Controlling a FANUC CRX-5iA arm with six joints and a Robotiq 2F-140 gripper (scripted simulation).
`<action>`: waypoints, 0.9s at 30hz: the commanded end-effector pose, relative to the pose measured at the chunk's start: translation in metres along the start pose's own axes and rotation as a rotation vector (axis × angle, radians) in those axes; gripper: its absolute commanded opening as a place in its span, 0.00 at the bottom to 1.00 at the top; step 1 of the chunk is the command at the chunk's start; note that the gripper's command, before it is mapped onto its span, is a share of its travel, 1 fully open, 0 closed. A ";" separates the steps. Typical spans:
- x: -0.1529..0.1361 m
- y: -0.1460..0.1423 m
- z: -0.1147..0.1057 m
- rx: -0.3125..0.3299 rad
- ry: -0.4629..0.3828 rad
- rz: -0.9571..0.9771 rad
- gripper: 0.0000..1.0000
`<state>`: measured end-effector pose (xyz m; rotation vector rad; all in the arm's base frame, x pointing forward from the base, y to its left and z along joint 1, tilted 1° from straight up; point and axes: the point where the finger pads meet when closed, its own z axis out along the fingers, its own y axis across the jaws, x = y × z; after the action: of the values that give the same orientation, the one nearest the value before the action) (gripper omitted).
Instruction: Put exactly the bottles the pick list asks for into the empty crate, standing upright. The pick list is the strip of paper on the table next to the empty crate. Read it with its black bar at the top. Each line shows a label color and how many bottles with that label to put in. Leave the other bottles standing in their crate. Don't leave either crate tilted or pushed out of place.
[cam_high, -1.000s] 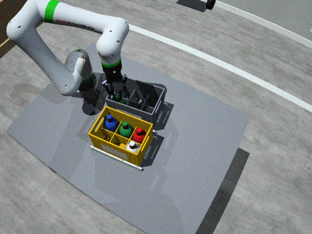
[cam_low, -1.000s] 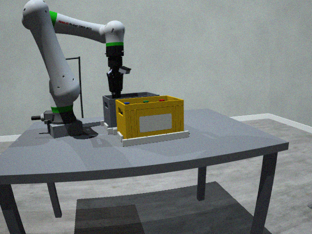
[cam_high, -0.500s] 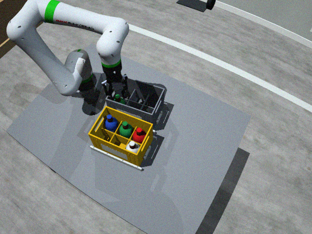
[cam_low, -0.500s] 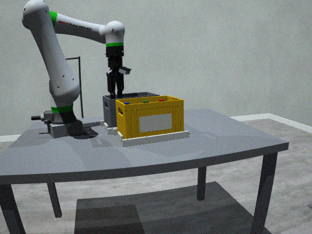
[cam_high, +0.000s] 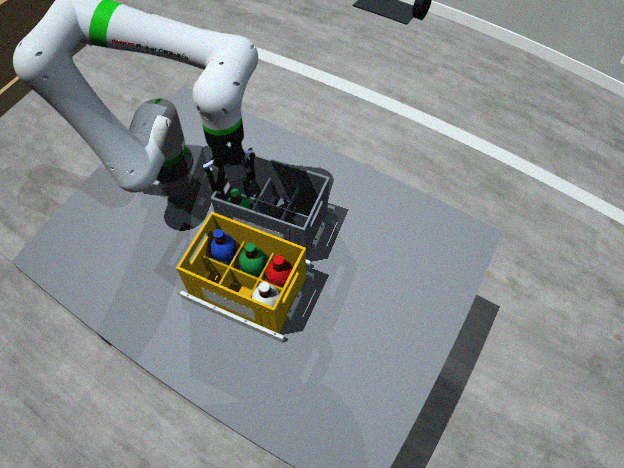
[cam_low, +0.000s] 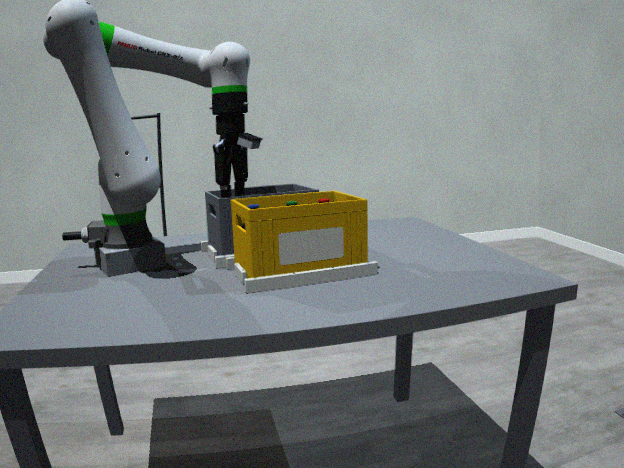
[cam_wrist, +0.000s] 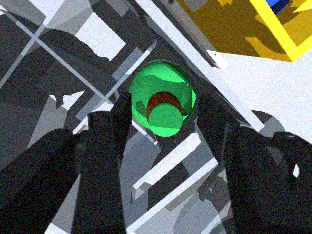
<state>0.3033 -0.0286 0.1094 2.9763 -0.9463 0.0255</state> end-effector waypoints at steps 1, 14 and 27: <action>0.000 0.000 -0.001 0.001 0.001 0.000 0.44; 0.000 0.000 -0.030 0.001 0.001 0.000 0.44; 0.000 0.000 -0.059 0.001 0.001 0.000 0.44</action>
<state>0.3028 -0.0275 0.1608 2.9764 -0.9463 0.0256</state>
